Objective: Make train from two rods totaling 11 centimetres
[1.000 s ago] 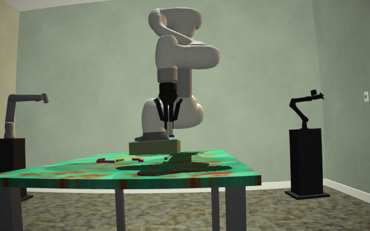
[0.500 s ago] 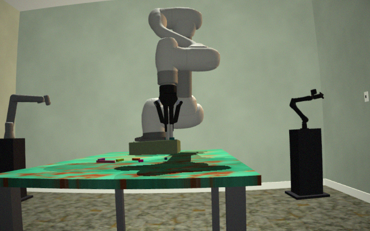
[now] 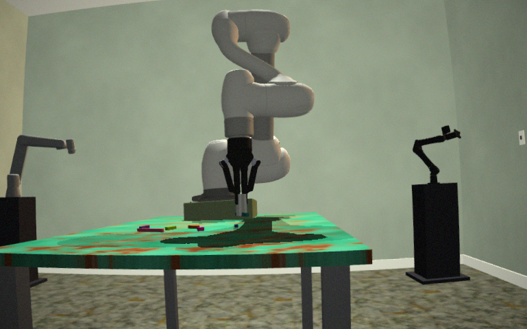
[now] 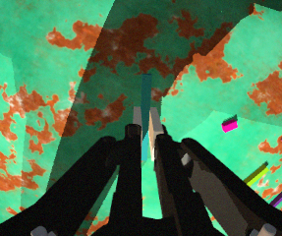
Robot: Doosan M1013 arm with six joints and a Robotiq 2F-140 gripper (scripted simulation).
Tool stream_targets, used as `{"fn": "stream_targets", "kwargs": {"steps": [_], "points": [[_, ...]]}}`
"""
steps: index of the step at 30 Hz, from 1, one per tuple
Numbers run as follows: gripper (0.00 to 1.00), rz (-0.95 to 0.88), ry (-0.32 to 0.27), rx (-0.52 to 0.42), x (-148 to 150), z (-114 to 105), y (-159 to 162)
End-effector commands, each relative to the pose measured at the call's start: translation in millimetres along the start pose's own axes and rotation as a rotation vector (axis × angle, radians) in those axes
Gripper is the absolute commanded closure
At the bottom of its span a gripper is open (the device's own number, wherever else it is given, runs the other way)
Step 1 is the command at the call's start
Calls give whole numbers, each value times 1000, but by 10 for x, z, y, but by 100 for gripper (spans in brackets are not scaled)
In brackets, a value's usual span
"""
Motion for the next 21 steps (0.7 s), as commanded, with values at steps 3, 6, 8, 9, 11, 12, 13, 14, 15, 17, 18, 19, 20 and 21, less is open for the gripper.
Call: {"fn": "stream_targets", "kwargs": {"steps": [3, 6, 8, 9, 11, 12, 13, 14, 15, 17, 18, 19, 20, 21], "points": [[97, 0, 0, 0, 3, 200, -6], [97, 0, 0, 0, 3, 233, -6], [97, 0, 0, 0, 3, 245, -6], [97, 0, 0, 0, 3, 253, -6], [97, 0, 0, 0, 3, 261, -6], [97, 0, 0, 0, 3, 262, -6], [97, 0, 0, 0, 3, 262, -6], [97, 0, 0, 0, 3, 262, -6], [97, 0, 0, 0, 3, 262, -6], [97, 0, 0, 0, 3, 262, -6], [97, 0, 0, 0, 3, 262, -6], [97, 0, 0, 0, 3, 262, -6], [97, 0, 0, 0, 3, 262, -6], [97, 0, 0, 0, 3, 262, -6]]}}
Point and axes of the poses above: the point where the finger pads meet when closed, its own z axis out along the fingers, its own x axis across the jaws, y = z × x, the point moved 7 cm from there along -z, back along the fingers, and after that the axes turned 4 degrees about z, right-handed, at the moved point
